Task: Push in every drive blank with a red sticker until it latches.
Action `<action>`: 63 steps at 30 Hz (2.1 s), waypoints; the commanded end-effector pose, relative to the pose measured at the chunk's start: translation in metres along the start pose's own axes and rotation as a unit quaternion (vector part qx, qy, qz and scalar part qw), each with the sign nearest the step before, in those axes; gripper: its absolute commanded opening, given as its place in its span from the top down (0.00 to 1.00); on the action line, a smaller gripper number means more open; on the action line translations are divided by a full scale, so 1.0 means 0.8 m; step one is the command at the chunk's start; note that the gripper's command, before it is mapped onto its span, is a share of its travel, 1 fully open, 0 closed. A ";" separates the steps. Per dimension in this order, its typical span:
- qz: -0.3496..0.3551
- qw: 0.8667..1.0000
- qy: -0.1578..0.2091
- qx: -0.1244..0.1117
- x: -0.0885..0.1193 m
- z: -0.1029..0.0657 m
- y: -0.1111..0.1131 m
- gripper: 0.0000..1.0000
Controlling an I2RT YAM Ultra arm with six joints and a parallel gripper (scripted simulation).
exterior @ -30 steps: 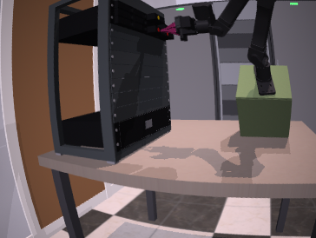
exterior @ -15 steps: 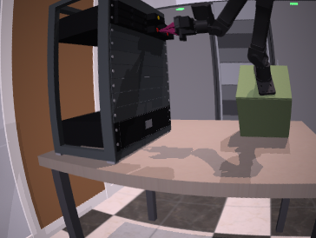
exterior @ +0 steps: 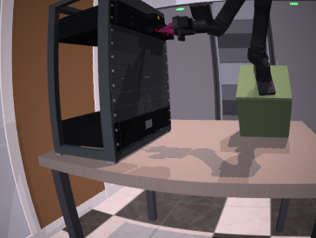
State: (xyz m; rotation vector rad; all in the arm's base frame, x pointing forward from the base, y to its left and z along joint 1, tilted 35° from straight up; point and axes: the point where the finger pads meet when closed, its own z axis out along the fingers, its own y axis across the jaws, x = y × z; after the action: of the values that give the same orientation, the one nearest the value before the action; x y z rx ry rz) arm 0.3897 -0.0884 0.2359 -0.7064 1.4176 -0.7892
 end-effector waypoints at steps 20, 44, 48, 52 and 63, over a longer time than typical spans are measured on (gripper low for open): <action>-0.001 1.000 0.013 0.019 0.007 0.020 -0.020 1.00; 0.000 1.000 0.018 0.019 0.013 0.025 -0.024 1.00; 0.000 1.000 0.018 0.019 0.013 0.025 -0.024 1.00; 0.000 1.000 0.018 0.019 0.013 0.025 -0.024 1.00; 0.001 1.000 0.019 0.017 0.015 0.028 -0.025 1.00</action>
State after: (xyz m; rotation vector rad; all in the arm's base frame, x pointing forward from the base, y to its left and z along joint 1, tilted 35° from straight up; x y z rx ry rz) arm 0.4023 -0.0894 0.2367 -0.7189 1.4179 -0.7728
